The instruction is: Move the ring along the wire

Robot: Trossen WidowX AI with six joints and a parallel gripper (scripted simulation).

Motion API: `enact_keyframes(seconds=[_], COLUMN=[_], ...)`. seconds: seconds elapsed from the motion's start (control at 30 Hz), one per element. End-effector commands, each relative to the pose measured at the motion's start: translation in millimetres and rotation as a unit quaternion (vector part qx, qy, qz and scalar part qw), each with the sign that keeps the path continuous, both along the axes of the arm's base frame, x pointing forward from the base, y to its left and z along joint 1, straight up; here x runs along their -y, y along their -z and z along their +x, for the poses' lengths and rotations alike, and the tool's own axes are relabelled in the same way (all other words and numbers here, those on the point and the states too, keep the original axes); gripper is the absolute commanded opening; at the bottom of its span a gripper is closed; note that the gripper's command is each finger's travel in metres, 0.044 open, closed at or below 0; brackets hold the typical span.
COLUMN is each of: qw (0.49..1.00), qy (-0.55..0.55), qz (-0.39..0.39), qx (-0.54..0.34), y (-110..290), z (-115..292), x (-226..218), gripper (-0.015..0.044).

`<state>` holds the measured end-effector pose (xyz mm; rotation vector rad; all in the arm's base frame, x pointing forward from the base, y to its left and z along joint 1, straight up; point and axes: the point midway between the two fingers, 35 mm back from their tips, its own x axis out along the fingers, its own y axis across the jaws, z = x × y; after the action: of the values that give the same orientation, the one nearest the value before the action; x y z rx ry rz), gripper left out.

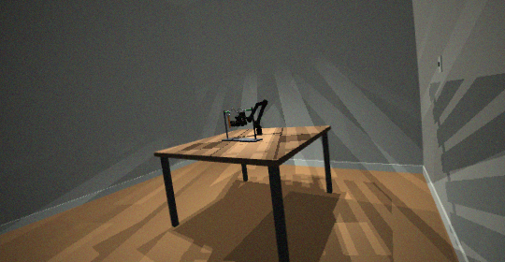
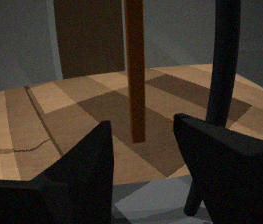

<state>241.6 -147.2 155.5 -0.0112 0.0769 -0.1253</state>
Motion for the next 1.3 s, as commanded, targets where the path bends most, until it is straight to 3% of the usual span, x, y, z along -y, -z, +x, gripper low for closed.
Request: enact_keyframes(seconds=[0.0,1.27], qw=[1.000,1.000], qy=[0.000,0.000], qz=[0.001,0.001], qx=[0.000,0.004], y=[-0.8,5.2], z=[6.8,61.3], x=[2.3,6.9], gripper=[0.0160,0.0160])
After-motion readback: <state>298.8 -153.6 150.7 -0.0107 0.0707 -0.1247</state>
